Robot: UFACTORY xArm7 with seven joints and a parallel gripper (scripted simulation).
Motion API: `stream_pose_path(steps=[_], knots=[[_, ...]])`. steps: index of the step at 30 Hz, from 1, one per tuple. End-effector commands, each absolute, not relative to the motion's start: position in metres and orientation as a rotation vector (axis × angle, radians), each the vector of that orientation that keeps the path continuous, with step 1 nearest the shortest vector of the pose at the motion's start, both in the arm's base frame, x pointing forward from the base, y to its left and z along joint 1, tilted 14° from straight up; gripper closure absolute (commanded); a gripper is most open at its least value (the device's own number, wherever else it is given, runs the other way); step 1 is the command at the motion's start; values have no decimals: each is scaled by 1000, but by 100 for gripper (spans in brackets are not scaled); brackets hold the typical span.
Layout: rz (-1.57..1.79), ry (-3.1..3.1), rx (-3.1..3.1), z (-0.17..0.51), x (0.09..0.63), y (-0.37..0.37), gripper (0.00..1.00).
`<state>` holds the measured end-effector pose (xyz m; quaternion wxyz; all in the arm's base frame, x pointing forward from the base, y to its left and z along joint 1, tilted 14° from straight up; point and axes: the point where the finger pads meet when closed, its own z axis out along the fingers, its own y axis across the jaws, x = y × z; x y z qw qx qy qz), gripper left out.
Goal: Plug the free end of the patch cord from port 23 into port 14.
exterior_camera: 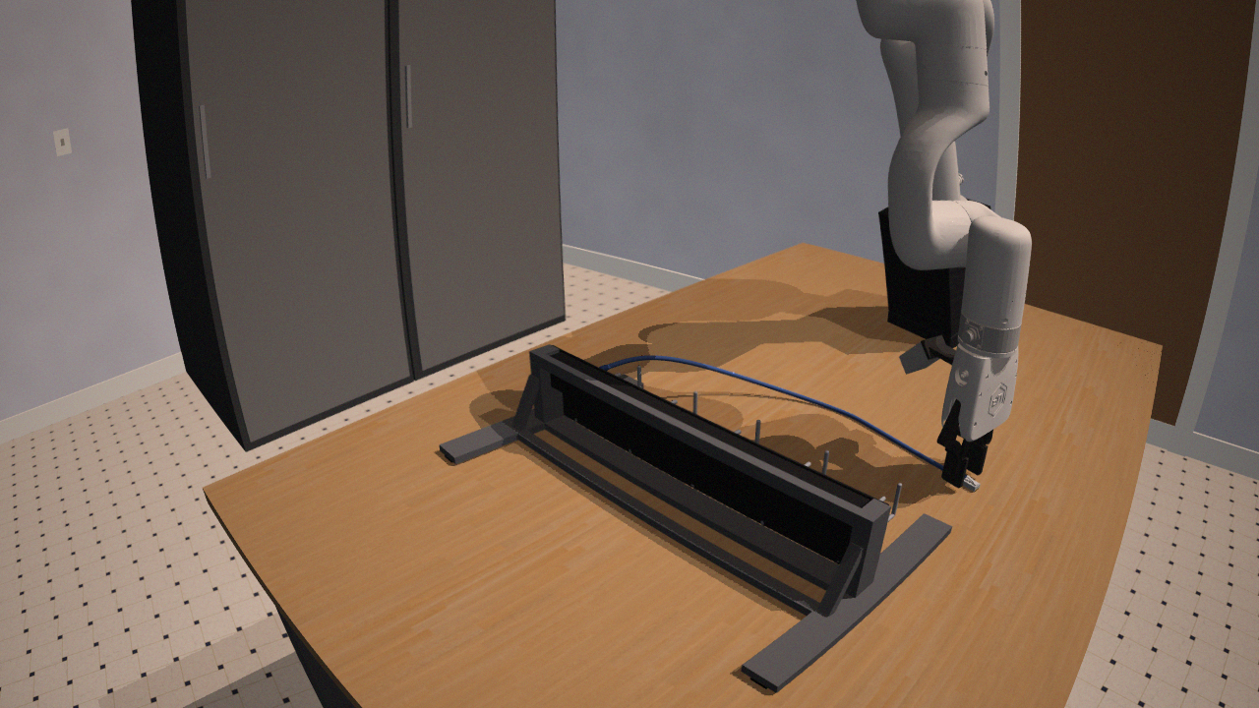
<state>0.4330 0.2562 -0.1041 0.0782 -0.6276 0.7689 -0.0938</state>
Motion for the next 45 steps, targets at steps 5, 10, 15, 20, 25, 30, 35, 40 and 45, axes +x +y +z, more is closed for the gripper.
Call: stream_pose_path(steps=[5,10,15,20,25,30,35,40,45], knots=[[-280,2299,-1877,-106,435,257,62],[-280,2299,-1877,-107,435,257,62],[-280,2299,-1877,-108,435,257,62],[-280,2299,-1877,-109,435,257,62],[-280,2299,-1877,-110,436,257,62],[-280,2299,-1877,-110,436,257,62],[-280,2299,-1877,-110,436,257,62],[-280,2299,-1877,-110,436,257,62],[-280,2299,-1878,-110,436,257,62]])
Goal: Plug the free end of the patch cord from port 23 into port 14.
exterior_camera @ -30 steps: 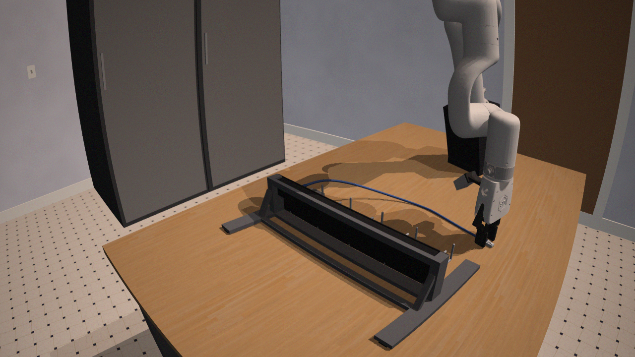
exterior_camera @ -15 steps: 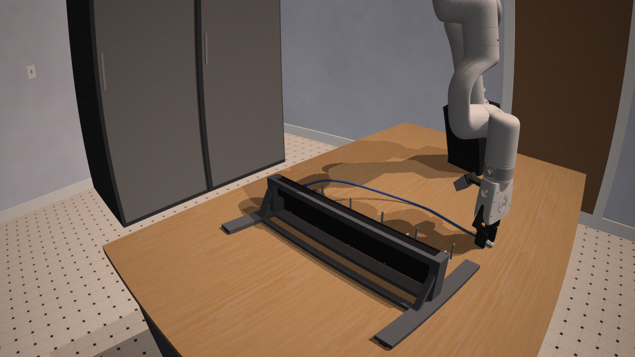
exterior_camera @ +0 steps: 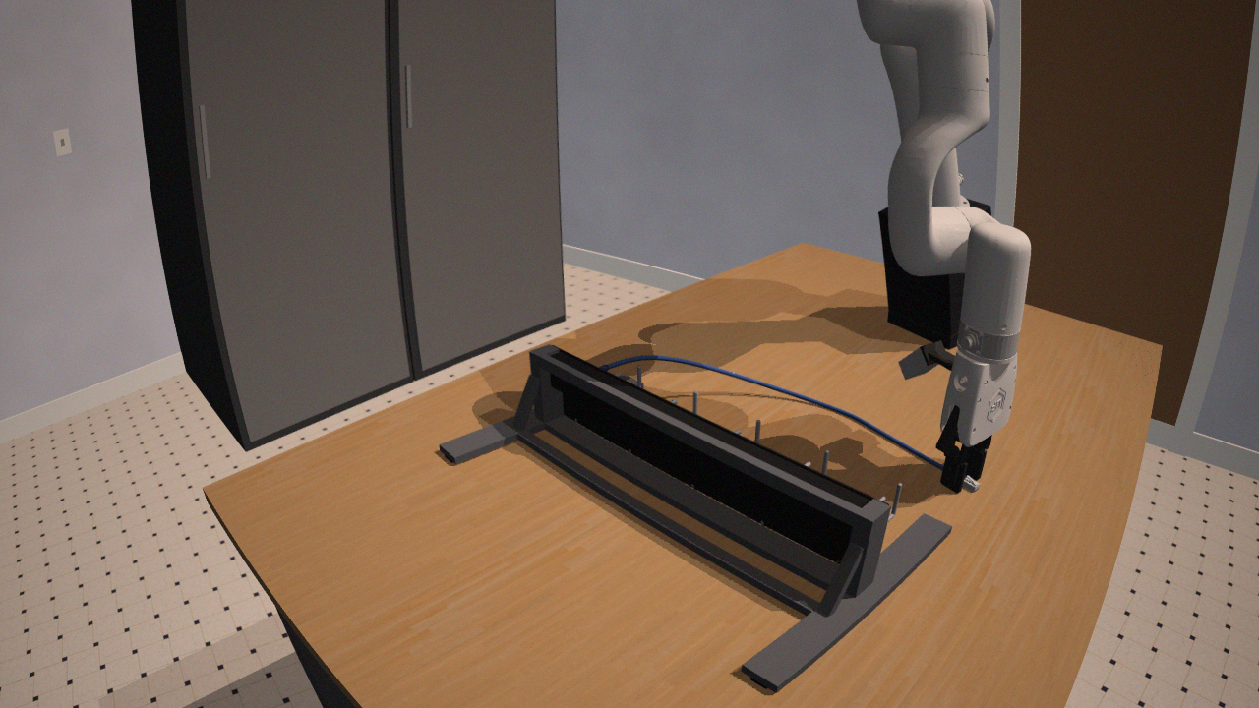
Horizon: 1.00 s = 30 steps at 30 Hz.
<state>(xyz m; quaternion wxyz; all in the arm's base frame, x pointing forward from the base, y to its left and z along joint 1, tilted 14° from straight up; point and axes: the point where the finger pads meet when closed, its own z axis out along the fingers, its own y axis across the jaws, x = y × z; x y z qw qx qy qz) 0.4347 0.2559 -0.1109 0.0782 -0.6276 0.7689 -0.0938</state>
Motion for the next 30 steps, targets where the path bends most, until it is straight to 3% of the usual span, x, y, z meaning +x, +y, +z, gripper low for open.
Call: stream_pose_path(steps=[1,3,4,30], knots=[[-280,2299,-1878,-110,436,257,62],[-280,2299,-1878,-110,436,257,62],[-280,2299,-1878,-110,436,257,100],[-281,2302,-1879,-111,435,256,100]])
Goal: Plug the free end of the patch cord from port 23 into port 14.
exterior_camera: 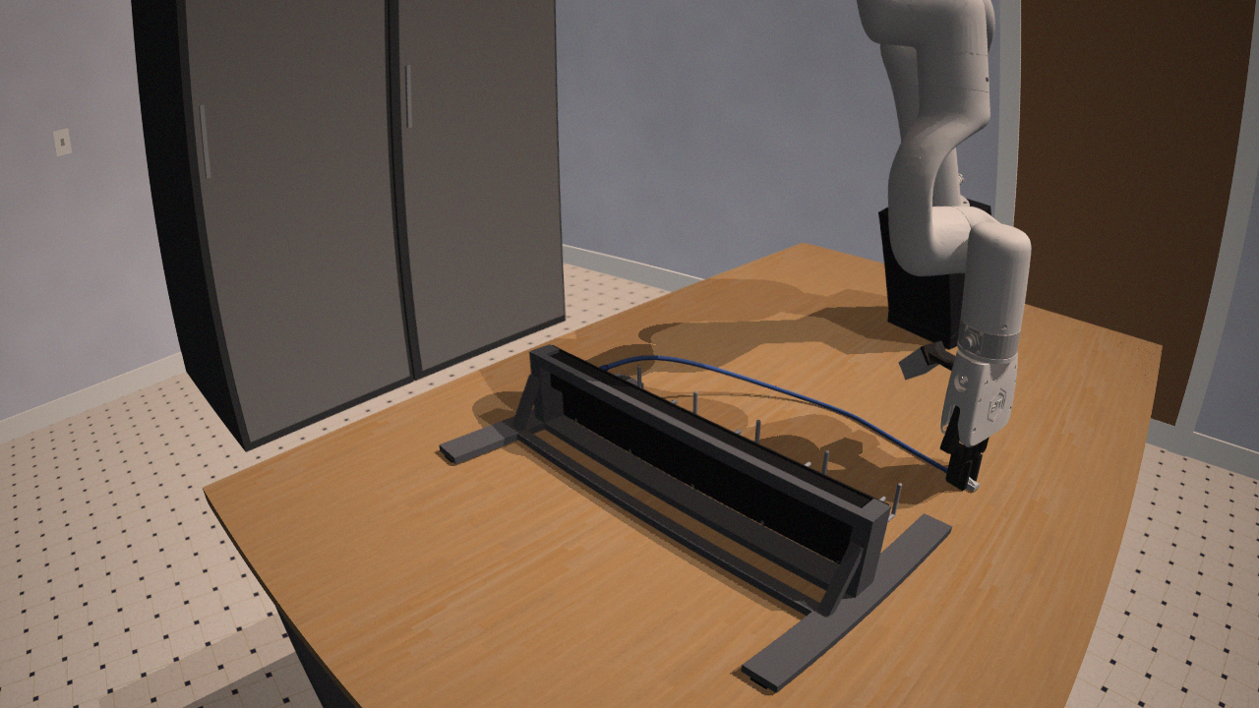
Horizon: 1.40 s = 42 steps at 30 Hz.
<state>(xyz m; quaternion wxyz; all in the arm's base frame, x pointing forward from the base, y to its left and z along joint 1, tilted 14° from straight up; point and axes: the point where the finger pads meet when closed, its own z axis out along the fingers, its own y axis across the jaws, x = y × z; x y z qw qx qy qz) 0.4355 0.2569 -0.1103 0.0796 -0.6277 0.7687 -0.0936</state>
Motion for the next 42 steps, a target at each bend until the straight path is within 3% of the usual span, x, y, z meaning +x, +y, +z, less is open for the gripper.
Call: stream_pose_path(steps=[1,42], knots=[[-281,2302,-1879,-111,435,256,100],[-281,2302,-1879,-97,432,257,100]])
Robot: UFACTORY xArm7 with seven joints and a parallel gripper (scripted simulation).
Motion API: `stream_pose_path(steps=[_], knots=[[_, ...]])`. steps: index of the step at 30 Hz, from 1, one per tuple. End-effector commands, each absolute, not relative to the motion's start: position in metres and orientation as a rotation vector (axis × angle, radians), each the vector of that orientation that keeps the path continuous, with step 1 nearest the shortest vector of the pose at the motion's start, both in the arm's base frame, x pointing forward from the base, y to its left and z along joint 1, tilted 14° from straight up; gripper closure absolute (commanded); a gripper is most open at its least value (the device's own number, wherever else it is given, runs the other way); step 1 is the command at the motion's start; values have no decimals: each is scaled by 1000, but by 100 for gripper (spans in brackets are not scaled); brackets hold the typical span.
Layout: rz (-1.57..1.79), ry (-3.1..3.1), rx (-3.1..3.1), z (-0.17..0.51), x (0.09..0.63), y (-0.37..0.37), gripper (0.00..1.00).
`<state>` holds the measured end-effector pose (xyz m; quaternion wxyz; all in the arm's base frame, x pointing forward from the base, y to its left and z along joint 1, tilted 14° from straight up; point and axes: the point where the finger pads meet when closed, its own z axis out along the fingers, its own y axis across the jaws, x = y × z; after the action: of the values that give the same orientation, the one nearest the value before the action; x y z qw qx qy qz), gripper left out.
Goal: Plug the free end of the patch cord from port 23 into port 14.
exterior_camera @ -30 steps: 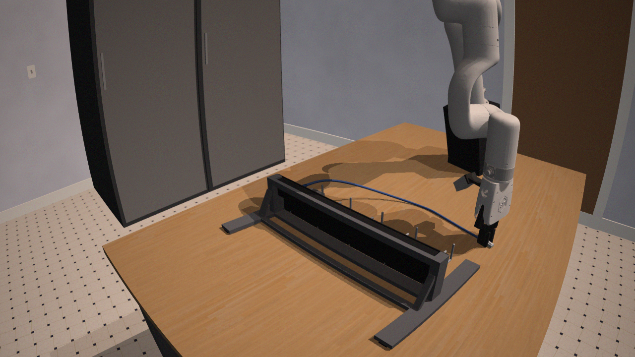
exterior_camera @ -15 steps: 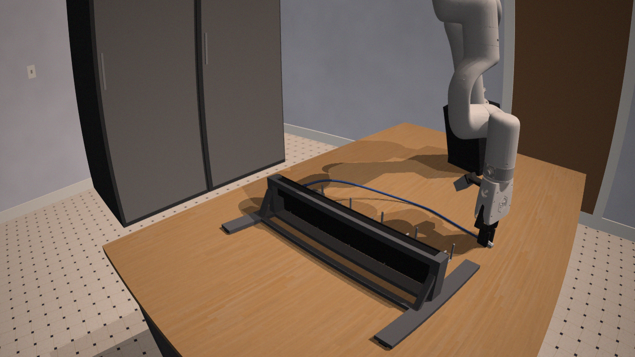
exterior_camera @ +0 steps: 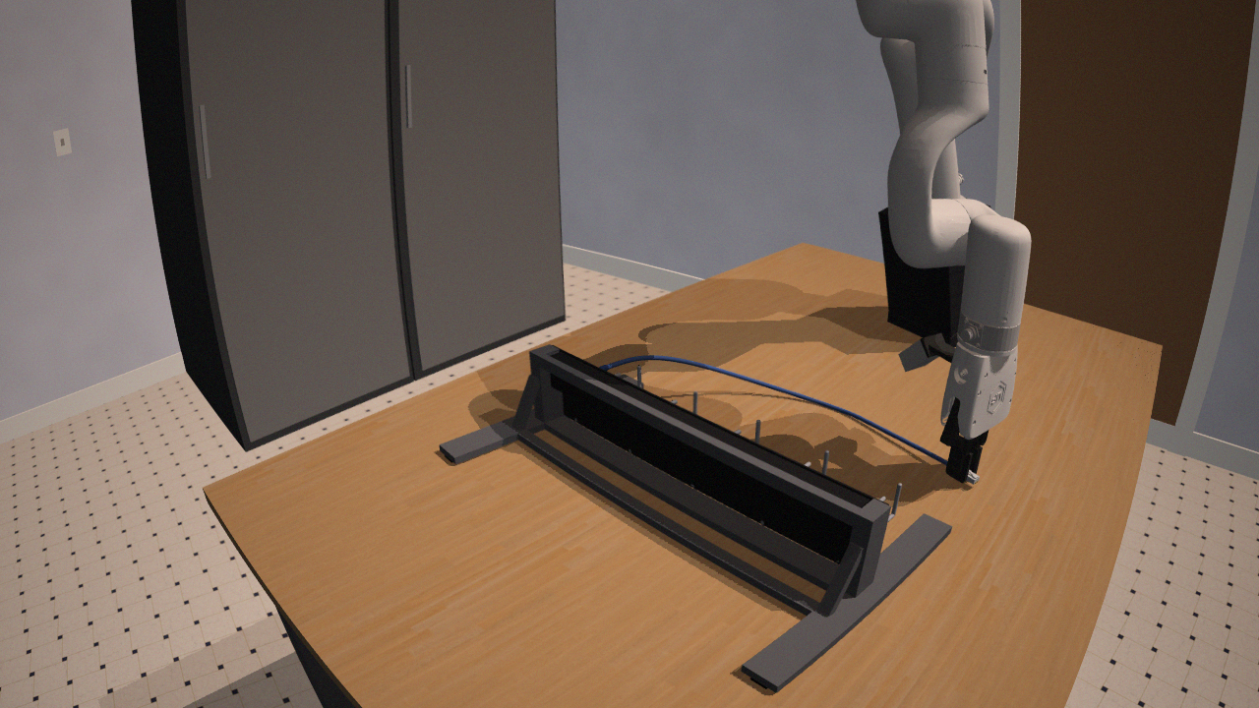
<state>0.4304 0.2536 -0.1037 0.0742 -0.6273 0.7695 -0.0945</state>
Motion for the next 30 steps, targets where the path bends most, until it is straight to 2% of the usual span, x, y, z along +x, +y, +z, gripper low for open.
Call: stream_pose_path(steps=[1,30], knots=[[-281,2302,-1879,-95,431,257,100],[-281,2302,-1879,-56,421,259,100]])
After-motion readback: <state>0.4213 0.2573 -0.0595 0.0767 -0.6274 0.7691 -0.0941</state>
